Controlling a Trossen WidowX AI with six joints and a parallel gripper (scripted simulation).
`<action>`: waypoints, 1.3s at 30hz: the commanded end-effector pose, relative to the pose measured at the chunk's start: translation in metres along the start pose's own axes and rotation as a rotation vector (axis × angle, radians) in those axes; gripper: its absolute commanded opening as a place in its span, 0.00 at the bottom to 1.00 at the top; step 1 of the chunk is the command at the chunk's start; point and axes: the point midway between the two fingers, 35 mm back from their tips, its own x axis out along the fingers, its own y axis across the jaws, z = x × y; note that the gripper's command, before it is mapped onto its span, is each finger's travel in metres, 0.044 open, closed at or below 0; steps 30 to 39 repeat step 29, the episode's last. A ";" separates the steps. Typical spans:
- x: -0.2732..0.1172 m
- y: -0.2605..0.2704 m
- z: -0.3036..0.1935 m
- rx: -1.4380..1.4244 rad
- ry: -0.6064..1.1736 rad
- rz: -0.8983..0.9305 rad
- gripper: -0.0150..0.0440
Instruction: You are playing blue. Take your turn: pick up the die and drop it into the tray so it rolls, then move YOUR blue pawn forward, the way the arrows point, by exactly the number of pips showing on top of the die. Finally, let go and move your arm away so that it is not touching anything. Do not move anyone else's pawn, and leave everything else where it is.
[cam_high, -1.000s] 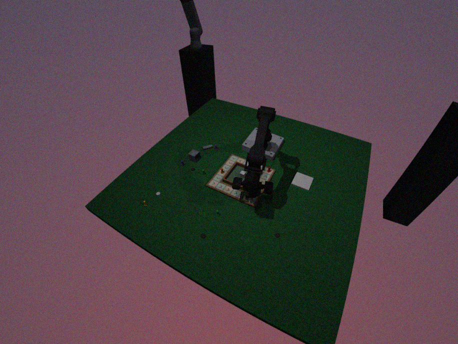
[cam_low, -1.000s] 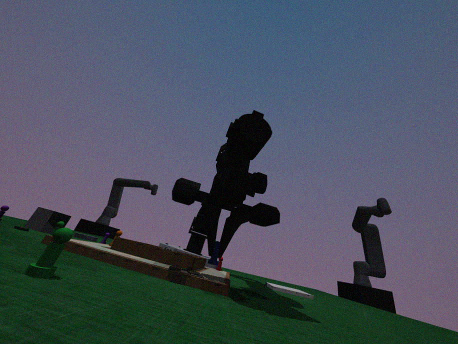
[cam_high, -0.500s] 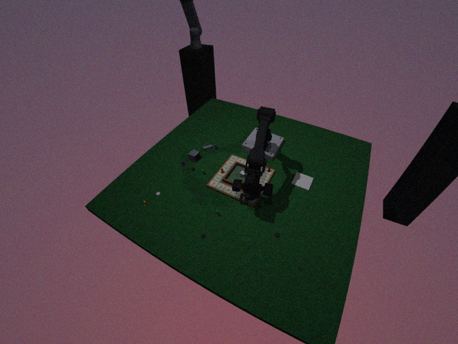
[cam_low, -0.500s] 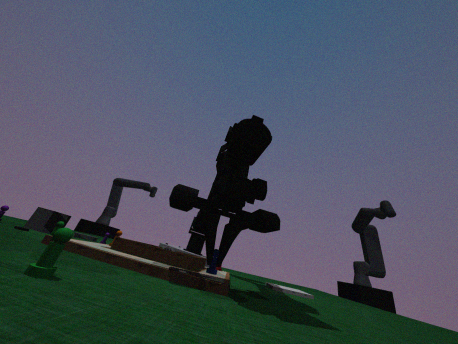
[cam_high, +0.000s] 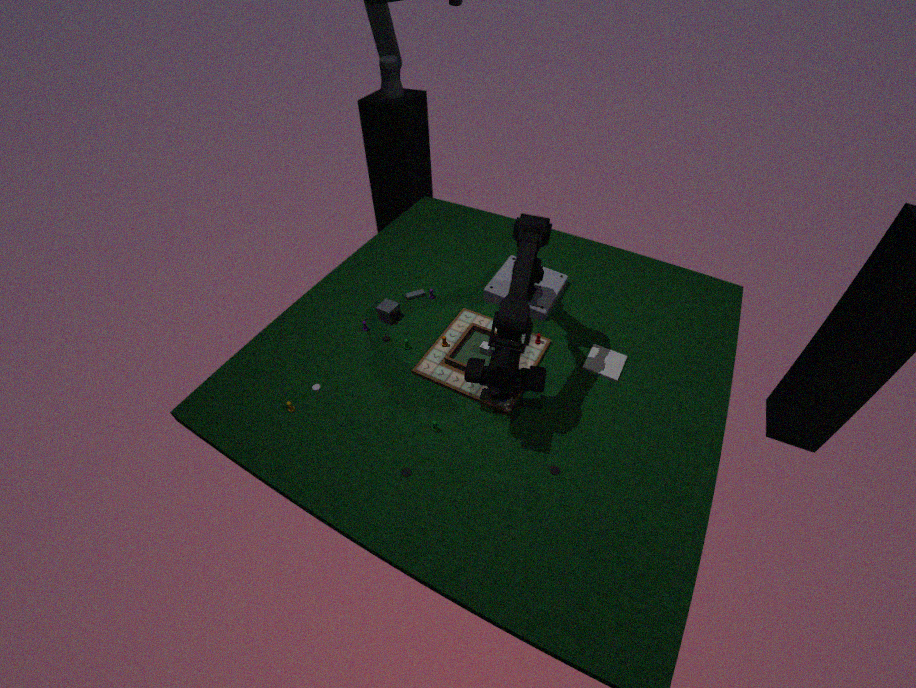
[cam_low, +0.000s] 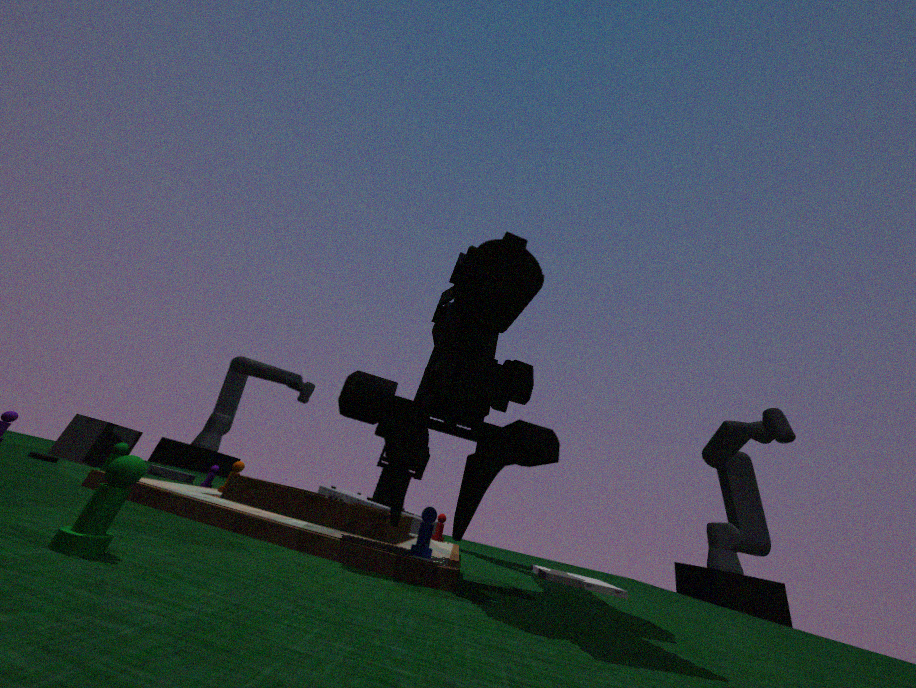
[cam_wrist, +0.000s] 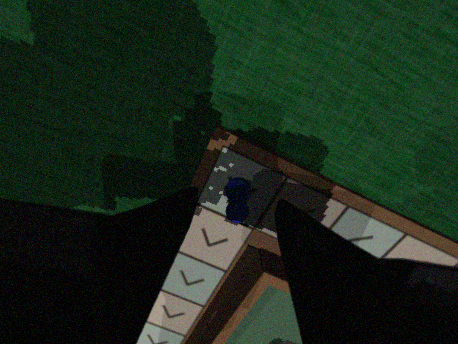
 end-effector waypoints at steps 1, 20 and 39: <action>-0.035 0.000 0.003 0.002 -0.002 -0.005 0.83; -0.119 -0.040 -0.143 0.186 0.014 -0.013 1.00; -0.120 -0.039 -0.122 0.169 -0.011 -0.015 1.00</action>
